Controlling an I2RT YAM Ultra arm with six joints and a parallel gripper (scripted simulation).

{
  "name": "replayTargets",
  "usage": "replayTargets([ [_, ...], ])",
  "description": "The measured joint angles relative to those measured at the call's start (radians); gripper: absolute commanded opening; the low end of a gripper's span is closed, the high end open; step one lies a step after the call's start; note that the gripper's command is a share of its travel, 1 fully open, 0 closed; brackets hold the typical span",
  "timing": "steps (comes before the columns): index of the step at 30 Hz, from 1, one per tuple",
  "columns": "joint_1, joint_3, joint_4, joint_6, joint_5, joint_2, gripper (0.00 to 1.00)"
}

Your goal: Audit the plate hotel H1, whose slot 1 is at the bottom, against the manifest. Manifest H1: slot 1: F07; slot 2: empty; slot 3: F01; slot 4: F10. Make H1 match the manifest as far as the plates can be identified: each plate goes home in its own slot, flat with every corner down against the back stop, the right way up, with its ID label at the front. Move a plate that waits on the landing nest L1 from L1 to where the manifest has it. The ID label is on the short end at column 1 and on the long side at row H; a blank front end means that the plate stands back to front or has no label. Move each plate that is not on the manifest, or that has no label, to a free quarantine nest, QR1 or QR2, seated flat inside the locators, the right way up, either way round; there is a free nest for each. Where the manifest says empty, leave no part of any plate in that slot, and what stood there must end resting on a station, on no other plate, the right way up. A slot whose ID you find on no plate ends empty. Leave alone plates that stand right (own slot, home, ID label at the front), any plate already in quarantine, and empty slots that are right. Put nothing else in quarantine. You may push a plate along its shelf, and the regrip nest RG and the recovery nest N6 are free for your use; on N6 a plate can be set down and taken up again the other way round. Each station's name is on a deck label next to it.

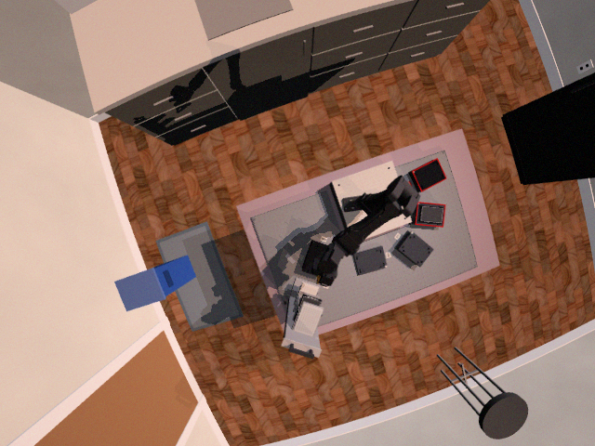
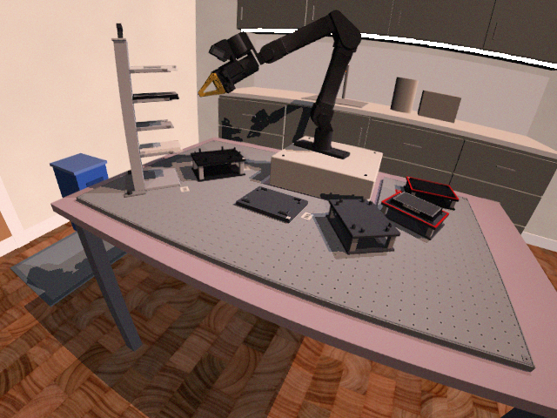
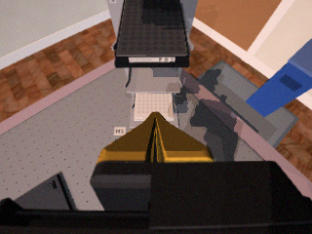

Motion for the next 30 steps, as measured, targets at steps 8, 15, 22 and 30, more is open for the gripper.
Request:
replayTargets([
  [8, -0.023, -0.033, -0.018, -0.013, -0.018, -0.051, 0.0],
  [15, -0.038, -0.055, -0.032, -0.023, -0.031, -0.081, 0.0],
  [22, -0.061, -0.081, -0.053, -0.035, -0.048, -0.126, 0.0],
  [30, -0.065, -0.083, -0.063, -0.042, -0.057, -0.136, 0.0],
])
